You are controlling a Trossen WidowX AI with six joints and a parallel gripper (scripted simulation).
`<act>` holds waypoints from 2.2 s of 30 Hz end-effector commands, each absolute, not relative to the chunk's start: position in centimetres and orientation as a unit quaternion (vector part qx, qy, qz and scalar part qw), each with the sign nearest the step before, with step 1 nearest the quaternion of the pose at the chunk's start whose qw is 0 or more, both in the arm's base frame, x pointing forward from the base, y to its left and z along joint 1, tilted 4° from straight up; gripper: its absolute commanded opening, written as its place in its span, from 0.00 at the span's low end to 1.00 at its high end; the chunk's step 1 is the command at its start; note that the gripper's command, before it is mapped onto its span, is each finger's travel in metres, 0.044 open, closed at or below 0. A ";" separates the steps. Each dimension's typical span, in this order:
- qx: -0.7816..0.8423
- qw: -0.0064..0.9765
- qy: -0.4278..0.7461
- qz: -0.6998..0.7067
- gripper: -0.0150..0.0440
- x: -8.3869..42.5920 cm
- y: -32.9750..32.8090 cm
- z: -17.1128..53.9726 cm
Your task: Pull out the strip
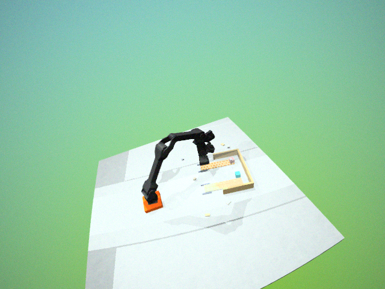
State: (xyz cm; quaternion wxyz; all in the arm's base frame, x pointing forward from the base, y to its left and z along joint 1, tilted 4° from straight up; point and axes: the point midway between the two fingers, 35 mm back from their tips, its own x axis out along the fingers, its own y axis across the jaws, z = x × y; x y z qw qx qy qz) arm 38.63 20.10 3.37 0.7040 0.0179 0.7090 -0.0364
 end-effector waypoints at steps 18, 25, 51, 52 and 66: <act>0.020 0.701 0.712 -0.038 0.25 38.1 19.7 -0.2; 0.020 0.701 0.712 -0.038 0.25 38.1 19.7 -0.3; 0.020 0.701 0.712 -0.038 0.25 38.1 19.7 -0.4; 0.020 0.701 0.712 -0.038 0.25 38.1 19.7 -0.5; 0.020 0.701 0.712 -0.038 0.25 38.1 19.7 -0.6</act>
